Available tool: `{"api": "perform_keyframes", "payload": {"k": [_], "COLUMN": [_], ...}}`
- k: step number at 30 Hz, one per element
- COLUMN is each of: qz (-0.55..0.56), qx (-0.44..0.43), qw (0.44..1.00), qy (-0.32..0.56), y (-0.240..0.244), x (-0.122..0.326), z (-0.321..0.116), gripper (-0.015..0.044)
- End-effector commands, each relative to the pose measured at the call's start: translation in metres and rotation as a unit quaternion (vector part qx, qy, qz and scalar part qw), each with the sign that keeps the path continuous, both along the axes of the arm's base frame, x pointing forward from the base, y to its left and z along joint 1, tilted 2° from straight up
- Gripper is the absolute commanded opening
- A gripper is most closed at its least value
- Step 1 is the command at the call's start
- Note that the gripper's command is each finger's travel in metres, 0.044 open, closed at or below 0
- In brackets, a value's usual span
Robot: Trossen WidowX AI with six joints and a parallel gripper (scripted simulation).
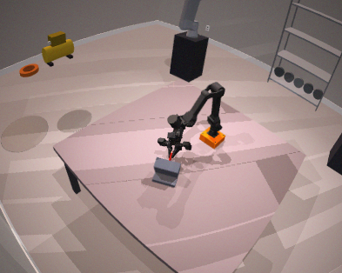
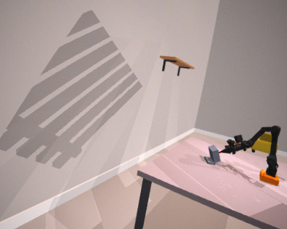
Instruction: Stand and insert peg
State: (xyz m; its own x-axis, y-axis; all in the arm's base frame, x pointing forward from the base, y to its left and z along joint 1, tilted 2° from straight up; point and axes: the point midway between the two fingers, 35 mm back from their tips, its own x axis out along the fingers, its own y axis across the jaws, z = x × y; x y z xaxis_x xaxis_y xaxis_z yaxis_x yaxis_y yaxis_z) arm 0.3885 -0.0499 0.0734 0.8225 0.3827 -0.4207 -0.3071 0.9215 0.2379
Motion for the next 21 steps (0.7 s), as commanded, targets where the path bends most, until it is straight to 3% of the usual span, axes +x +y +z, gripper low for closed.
{"api": "perform_keyframes", "payload": {"k": [1, 21], "qz": [-0.002, -0.002], "qx": [0.0, 0.0], "qw": [1.0, 1.0], "qy": [-0.002, -0.003], "y": [-0.0001, 0.0034], "x": [0.0033, 0.0094], "z": [0.0015, -0.0021], "gripper": [0.0, 0.0]}}
